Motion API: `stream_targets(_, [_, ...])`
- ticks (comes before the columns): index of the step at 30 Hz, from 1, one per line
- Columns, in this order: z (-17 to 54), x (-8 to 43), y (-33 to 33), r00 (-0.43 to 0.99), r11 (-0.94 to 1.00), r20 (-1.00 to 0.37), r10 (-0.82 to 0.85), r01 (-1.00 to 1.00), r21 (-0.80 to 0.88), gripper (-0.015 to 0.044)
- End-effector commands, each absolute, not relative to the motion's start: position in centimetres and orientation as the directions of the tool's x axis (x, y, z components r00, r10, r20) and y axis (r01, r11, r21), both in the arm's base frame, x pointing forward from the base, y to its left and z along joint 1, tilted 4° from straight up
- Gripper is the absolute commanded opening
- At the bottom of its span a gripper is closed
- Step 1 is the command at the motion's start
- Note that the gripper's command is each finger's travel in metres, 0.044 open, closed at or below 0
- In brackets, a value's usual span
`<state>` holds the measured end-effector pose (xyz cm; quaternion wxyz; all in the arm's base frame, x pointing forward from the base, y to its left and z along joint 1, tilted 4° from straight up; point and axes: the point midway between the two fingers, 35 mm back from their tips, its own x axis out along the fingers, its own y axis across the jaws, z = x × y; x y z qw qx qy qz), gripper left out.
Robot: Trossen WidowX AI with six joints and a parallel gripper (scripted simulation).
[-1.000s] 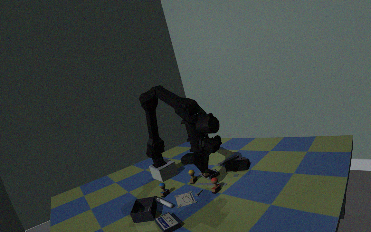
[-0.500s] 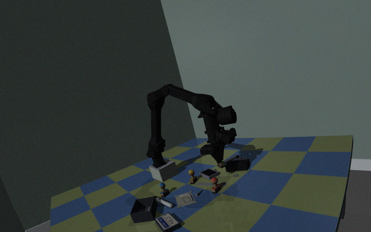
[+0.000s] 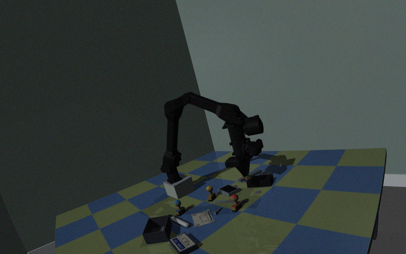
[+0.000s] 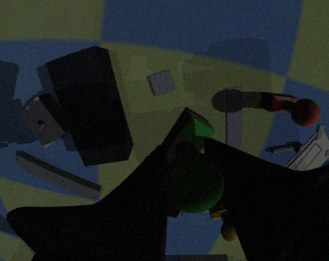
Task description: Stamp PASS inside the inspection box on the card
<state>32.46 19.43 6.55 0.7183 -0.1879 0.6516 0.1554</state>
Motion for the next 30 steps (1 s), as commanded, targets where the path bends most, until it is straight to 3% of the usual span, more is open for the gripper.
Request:
stream_targets(1, [5.6,32.5,19.4,0.098,0.884,-0.995,-0.028,-0.463,-0.071,0.0000])
stream_targets(30, [0.9,32.8,19.2,0.098,0.884,-0.995,-0.029,-0.463,-0.071,0.0000])
